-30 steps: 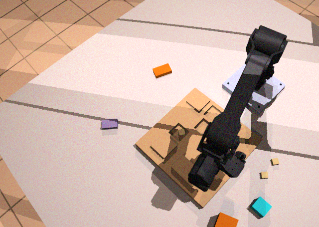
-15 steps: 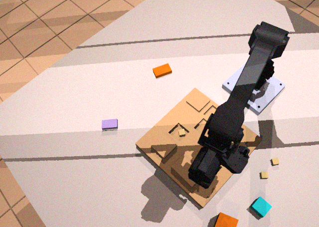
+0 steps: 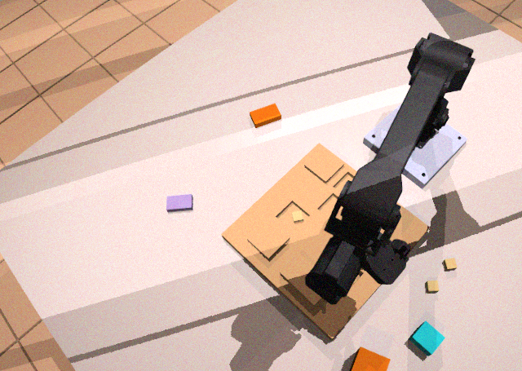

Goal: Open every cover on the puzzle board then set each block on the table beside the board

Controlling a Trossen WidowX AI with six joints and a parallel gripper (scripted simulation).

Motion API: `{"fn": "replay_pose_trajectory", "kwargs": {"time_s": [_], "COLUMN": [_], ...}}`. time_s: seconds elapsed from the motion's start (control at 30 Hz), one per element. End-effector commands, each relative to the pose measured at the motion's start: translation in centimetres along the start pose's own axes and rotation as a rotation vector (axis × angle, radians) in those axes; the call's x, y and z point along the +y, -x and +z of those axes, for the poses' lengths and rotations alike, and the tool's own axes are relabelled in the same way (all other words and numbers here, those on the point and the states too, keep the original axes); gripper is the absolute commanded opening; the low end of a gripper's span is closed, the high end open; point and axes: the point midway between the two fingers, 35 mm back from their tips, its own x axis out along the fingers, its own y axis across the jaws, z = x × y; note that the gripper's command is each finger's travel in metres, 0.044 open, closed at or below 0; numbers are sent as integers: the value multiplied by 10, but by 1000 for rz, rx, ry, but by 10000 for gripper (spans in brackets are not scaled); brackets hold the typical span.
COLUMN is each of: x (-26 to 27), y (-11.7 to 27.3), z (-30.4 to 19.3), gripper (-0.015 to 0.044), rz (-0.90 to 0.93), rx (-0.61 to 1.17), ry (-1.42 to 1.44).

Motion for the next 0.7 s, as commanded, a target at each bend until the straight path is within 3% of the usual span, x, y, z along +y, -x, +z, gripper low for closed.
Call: {"fn": "replay_pose_trajectory", "kwargs": {"time_s": [0.0,0.67], "x": [0,0], "y": [-1,-8], "z": [0,0], "gripper": [144,144], "rz": [-3,-3], "rx": [1,0], "ry": [-60,-357]}}
